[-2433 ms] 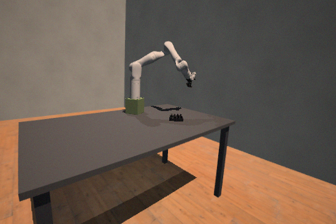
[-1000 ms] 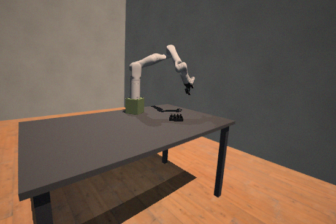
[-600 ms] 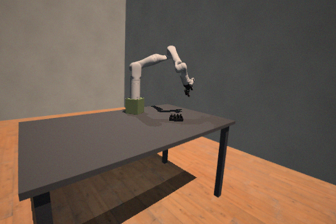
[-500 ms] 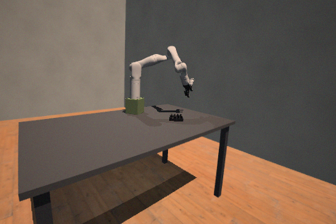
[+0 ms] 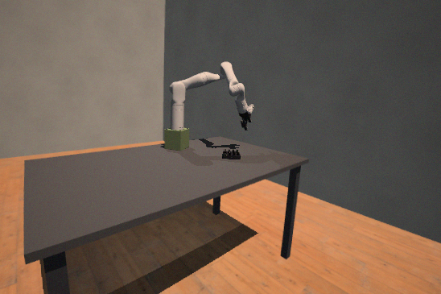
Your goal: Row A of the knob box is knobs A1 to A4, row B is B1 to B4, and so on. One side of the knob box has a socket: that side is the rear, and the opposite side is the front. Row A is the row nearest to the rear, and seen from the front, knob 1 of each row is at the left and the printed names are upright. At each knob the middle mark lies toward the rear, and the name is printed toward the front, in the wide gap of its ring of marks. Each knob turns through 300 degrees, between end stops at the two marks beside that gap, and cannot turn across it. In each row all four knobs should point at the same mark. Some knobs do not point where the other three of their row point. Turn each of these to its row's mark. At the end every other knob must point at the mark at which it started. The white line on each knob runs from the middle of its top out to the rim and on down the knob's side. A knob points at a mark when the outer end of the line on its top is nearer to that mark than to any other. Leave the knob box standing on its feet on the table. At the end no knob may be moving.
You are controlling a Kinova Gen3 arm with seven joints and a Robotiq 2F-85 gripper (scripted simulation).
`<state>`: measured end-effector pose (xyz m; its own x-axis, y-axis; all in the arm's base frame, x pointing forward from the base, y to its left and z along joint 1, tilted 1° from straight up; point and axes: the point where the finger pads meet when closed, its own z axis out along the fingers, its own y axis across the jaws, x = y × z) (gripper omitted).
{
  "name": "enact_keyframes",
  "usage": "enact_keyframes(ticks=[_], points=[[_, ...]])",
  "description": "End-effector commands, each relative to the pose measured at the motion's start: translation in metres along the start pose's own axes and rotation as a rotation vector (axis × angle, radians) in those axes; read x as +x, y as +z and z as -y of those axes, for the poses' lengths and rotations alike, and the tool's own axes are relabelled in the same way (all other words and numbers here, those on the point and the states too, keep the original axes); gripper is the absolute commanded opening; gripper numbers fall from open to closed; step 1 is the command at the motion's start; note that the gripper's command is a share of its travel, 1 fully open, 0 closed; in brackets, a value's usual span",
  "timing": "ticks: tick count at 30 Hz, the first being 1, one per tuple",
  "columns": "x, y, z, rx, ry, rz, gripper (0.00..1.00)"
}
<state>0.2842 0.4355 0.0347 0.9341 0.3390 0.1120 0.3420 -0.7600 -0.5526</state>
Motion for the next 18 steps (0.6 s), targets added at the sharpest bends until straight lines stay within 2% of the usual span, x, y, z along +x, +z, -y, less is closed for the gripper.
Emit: enact_keyframes(ticks=[1,9,11,16,18], points=[[0.001,-0.002,-0.020,-0.040,-0.020,0.002,1.00],[0.001,-0.002,-0.020,-0.040,-0.020,0.002,1.00],[0.000,-0.005,-0.041,-0.084,-0.050,0.008,1.00],[0.000,-0.005,-0.041,-0.084,-0.050,0.008,1.00],[-0.001,-0.008,-0.061,-0.126,-0.079,0.016,1.00]])
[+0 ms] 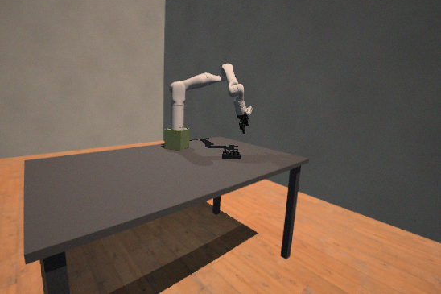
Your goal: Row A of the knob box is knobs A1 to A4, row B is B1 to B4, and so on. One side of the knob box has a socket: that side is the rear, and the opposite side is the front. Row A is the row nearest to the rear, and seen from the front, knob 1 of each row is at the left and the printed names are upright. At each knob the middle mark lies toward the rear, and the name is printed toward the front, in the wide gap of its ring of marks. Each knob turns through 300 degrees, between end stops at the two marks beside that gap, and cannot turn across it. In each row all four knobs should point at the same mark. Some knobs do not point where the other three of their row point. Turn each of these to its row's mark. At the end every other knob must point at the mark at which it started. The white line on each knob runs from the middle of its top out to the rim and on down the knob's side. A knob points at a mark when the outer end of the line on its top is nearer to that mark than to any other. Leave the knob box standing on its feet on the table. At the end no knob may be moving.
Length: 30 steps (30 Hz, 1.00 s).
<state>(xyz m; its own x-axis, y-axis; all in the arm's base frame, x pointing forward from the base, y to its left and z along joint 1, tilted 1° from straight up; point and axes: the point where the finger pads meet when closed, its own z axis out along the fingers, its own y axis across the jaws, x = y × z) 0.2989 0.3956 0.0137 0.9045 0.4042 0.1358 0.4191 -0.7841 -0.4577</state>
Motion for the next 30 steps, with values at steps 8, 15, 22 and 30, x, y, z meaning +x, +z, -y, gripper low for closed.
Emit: enact_keyframes(ticks=[8,15,22,30], points=[[0.000,-0.001,-0.014,-0.025,-0.005,0.001,1.00],[-0.003,-0.003,-0.033,-0.065,-0.034,0.011,1.00],[-0.006,-0.005,-0.052,-0.103,-0.062,0.022,1.00],[-0.009,-0.008,-0.069,-0.139,-0.089,0.034,1.00]])
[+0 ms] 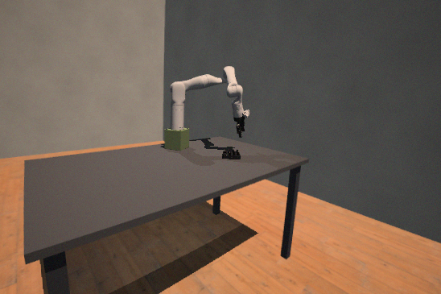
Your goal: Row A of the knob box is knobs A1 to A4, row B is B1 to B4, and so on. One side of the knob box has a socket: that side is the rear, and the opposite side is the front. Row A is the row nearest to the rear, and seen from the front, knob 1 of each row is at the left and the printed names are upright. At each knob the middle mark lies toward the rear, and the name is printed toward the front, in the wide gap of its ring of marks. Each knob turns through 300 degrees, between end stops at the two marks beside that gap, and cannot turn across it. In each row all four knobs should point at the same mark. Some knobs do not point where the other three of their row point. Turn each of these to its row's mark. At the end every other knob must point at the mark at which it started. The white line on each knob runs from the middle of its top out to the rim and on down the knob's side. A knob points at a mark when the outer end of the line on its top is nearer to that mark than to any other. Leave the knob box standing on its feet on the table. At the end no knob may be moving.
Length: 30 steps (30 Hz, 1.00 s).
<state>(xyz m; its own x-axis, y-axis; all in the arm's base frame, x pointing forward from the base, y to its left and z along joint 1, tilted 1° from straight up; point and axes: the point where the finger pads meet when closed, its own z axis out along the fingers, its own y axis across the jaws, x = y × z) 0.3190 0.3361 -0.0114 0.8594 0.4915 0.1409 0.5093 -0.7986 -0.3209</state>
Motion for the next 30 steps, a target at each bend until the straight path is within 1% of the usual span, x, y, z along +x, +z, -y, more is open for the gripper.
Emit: enact_keyframes(ticks=[1,2,4,12,14,19,21,29,30], points=[[0.000,0.000,-0.002,-0.003,0.003,0.000,1.00],[0.000,0.000,-0.002,-0.003,0.003,0.000,1.00],[-0.005,0.000,-0.019,-0.036,-0.024,0.013,1.00],[-0.005,0.000,-0.019,-0.036,-0.024,0.013,1.00],[-0.010,-0.001,-0.035,-0.068,-0.049,0.026,1.00],[-0.010,-0.001,-0.035,-0.068,-0.049,0.026,1.00],[-0.014,-0.002,-0.050,-0.097,-0.074,0.040,1.00],[-0.014,-0.002,-0.050,-0.097,-0.074,0.040,1.00],[-0.017,-0.003,-0.057,-0.111,-0.086,0.046,1.00]])
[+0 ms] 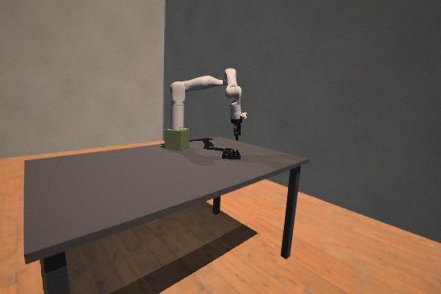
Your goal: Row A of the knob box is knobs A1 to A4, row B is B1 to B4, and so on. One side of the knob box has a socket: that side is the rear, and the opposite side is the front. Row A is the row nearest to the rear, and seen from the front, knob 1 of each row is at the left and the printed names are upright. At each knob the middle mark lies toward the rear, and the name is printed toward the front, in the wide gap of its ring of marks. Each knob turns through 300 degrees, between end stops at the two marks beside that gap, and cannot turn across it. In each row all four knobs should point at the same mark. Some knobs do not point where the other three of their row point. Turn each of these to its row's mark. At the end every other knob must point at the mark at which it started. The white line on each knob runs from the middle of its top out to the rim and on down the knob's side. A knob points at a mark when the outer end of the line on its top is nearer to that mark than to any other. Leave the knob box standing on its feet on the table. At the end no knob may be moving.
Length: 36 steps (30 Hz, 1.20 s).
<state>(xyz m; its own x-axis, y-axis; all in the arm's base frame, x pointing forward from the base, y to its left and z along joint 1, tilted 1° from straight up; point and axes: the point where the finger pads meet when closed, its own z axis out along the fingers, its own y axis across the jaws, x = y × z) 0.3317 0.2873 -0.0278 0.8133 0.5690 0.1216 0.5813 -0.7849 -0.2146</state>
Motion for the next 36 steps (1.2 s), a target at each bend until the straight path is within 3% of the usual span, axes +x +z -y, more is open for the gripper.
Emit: enact_keyframes(ticks=[1,5,7,11,13,17,25,36], points=[[-0.005,0.000,-0.012,-0.024,-0.017,0.010,1.00],[-0.005,0.000,-0.012,-0.024,-0.017,0.010,1.00],[-0.010,0.000,-0.025,-0.049,-0.039,0.024,1.00],[-0.010,0.000,-0.025,-0.049,-0.039,0.024,1.00],[-0.015,-0.001,-0.037,-0.072,-0.061,0.037,1.00],[-0.015,-0.001,-0.037,-0.072,-0.061,0.037,1.00],[-0.025,-0.002,-0.058,-0.112,-0.100,0.062,1.00],[-0.029,-0.003,-0.067,-0.129,-0.118,0.074,1.00]])
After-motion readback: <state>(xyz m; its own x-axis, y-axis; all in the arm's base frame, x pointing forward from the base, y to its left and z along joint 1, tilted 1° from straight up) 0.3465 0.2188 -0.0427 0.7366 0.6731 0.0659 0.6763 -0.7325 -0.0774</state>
